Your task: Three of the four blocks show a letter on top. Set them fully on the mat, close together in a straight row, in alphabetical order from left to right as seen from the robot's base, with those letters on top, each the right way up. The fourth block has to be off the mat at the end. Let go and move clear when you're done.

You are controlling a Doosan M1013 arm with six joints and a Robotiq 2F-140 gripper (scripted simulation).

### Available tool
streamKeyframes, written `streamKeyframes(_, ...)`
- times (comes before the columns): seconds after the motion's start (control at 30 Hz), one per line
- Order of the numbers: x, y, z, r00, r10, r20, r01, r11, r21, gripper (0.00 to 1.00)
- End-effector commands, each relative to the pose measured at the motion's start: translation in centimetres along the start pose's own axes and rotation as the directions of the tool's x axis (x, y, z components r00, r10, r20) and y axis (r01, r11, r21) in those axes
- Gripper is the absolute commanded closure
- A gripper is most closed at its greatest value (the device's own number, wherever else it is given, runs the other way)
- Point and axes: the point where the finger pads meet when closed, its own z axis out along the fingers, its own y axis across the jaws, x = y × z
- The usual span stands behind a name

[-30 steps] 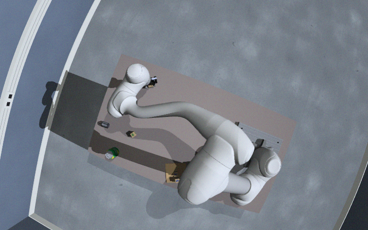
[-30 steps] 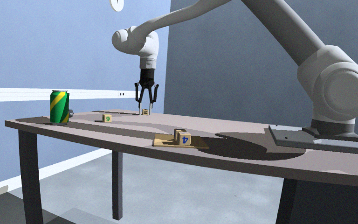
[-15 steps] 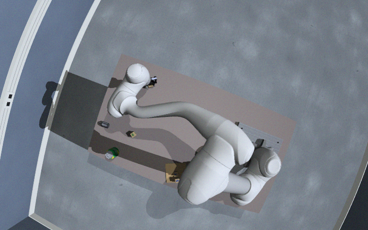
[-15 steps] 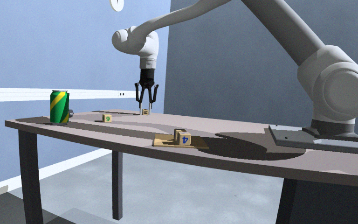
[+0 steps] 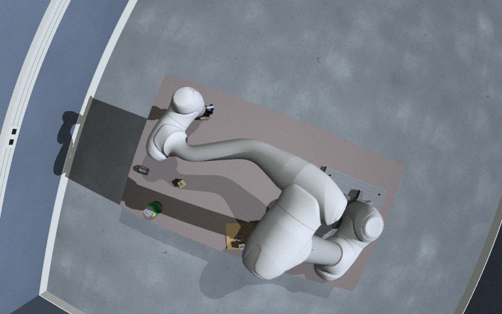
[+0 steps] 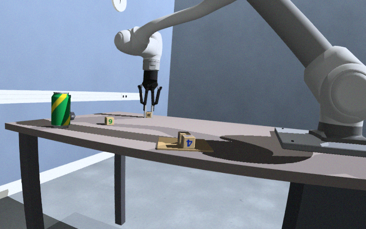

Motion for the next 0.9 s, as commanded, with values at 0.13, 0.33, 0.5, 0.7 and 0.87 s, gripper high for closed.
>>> streamKeyframes(0.13,0.0,0.0,-0.1,1.0,0.0,-0.001,0.0,1.0,0.001,0.76)
streamKeyframes(0.33,0.0,0.0,-0.1,1.0,0.0,-0.001,0.0,1.0,0.001,0.76)
streamKeyframes(0.5,0.0,0.0,-0.1,1.0,0.0,-0.001,0.0,1.0,0.001,0.76)
streamKeyframes(0.7,0.0,0.0,-0.2,1.0,0.0,-0.001,0.0,1.0,0.001,0.76)
streamKeyframes(0.87,0.0,0.0,-1.1,1.0,0.0,-0.001,0.0,1.0,0.001,0.76)
